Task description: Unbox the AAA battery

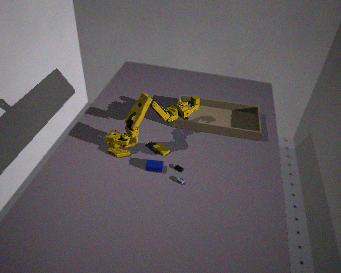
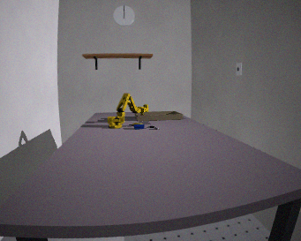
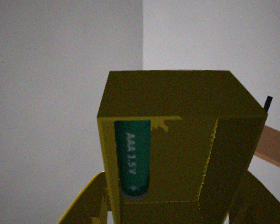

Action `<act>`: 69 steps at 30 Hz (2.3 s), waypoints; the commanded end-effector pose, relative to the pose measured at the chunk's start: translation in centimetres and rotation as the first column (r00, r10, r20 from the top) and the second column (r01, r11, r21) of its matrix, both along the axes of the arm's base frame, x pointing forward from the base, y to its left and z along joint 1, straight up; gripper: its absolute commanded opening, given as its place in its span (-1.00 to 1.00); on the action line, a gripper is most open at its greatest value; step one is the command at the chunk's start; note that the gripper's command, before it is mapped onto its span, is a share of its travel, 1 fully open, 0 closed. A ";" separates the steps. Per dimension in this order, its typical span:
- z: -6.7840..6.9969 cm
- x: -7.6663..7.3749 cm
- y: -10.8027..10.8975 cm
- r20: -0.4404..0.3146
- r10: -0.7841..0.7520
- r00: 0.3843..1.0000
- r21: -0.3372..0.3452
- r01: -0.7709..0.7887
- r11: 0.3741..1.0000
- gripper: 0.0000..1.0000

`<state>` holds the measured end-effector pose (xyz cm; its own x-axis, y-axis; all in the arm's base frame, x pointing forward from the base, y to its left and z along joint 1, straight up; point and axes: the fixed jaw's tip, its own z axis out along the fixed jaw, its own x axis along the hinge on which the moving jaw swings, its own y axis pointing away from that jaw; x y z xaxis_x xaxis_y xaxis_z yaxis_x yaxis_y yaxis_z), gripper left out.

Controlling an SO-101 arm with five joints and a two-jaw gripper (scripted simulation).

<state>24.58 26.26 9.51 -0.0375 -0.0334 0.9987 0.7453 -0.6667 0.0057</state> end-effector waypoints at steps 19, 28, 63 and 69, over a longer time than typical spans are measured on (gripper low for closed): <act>1.0 0.1 0.0 0.072 -0.004 0.997 0.097 -0.003 0.995 -0.61; 1.0 0.0 0.0 0.075 -0.004 0.997 0.101 -0.003 0.995 -0.61; 1.3 0.1 0.0 0.109 -0.008 0.994 0.142 -0.008 0.990 -0.61; 1.4 0.1 0.0 0.126 -0.010 0.992 0.161 -0.011 0.987 -0.61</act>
